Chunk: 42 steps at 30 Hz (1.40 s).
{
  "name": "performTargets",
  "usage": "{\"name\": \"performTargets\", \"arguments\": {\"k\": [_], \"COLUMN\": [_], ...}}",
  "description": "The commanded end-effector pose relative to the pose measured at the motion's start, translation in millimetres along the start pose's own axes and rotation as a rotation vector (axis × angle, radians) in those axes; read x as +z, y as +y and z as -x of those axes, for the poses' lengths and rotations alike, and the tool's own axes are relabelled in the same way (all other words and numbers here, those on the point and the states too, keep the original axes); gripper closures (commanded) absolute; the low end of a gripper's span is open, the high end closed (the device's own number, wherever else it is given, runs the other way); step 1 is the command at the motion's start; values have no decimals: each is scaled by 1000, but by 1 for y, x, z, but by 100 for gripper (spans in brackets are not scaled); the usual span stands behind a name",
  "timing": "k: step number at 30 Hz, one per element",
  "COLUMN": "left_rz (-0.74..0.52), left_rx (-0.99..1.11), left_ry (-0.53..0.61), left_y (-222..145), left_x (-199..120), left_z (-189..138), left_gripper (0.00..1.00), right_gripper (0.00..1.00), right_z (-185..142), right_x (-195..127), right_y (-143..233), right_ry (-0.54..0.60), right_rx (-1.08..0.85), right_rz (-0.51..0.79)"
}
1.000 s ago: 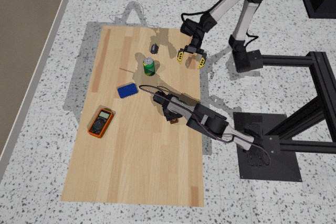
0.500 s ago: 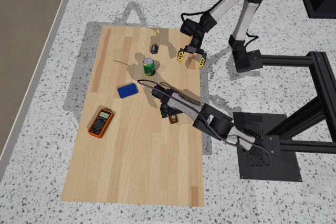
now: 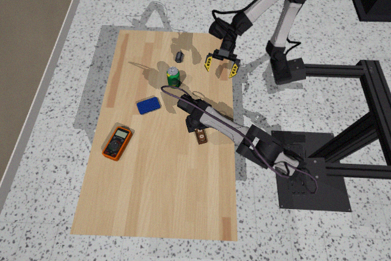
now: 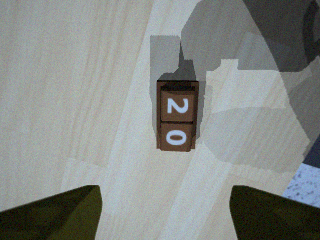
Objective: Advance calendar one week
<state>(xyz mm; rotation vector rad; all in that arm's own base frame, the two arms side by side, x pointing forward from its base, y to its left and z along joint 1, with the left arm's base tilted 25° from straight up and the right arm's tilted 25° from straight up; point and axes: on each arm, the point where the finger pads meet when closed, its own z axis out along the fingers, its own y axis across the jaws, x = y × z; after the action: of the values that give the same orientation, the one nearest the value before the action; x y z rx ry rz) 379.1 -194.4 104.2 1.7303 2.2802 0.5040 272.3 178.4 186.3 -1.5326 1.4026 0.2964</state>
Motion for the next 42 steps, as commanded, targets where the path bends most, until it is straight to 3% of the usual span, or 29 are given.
{"name": "performTargets", "arguments": {"k": [1, 7, 14, 42], "left_rz": [35, 27, 21, 11], "left_rx": [-2, 7, 3, -7], "left_ry": [-167, -271, -318, -302], "left_y": [11, 2, -4, -9], "left_x": [-19, -19, -18, -16], "left_z": [2, -14, -28, -37], "left_gripper": [35, 35, 35, 35], "right_gripper": [0, 0, 0, 0], "right_z": [31, 38, 44, 51], "right_x": [-7, -8, -9, -11], "right_y": [-10, -6, -5, -6], "right_ry": [-70, -67, -56, -56], "right_rx": [-87, -113, -141, -171], "right_rz": [-21, 0, 8, 9]}}
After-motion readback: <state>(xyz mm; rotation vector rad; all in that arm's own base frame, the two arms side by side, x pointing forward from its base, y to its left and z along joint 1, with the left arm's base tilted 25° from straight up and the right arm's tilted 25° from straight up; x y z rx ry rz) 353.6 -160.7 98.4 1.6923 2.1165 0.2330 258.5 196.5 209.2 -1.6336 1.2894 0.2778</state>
